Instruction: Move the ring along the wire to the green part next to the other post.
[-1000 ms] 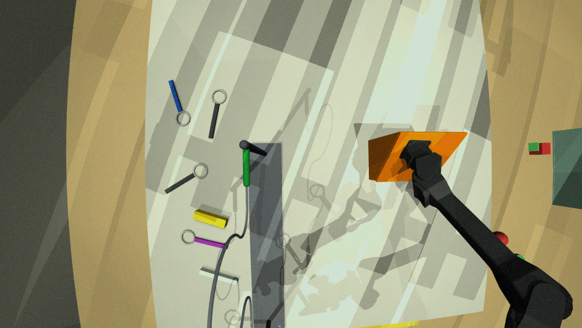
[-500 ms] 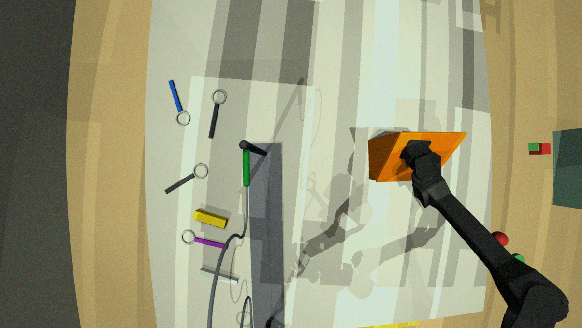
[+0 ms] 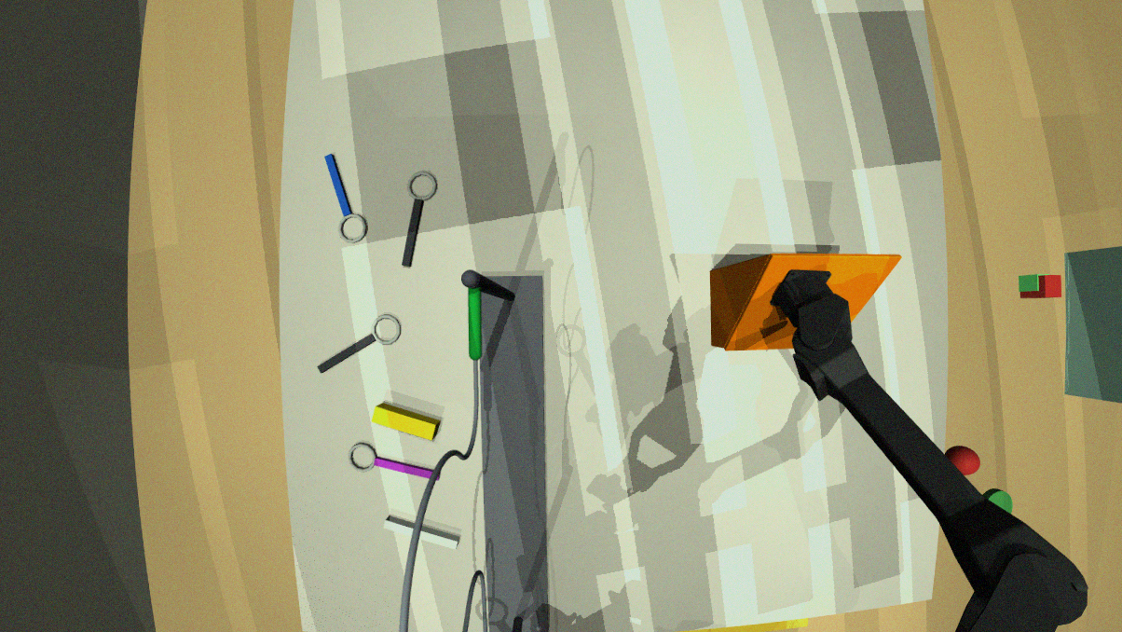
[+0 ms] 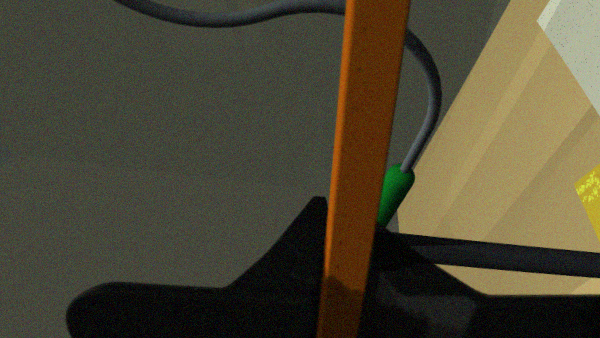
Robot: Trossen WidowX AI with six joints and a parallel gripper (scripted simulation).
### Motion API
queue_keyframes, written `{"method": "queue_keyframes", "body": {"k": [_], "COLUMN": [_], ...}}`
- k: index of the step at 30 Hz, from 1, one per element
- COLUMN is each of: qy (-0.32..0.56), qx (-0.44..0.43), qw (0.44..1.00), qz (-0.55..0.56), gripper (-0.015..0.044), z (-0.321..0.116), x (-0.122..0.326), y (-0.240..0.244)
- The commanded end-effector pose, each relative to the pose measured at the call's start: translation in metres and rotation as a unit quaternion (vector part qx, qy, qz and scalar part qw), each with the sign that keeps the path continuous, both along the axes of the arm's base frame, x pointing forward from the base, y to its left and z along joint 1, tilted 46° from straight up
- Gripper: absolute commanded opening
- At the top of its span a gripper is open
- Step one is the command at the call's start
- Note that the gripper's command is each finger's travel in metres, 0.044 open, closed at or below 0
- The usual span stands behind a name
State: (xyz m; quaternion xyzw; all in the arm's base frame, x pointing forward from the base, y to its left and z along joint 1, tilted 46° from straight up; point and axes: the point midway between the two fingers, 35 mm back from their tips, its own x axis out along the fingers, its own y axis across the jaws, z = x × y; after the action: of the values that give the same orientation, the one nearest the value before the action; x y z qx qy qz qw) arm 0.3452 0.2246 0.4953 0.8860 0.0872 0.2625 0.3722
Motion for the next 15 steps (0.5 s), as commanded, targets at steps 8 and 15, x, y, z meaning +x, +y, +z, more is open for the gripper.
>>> {"method": "queue_keyframes", "body": {"k": [8,15], "qy": [-0.005,-0.009], "qx": [-0.131,-0.216], "qw": [0.991,0.976], "qz": [-0.001,-0.003], "gripper": [-0.015,-0.015], "z": [-0.035,-0.059], "x": [0.0,0.0], "y": [0.025,0.035]}}
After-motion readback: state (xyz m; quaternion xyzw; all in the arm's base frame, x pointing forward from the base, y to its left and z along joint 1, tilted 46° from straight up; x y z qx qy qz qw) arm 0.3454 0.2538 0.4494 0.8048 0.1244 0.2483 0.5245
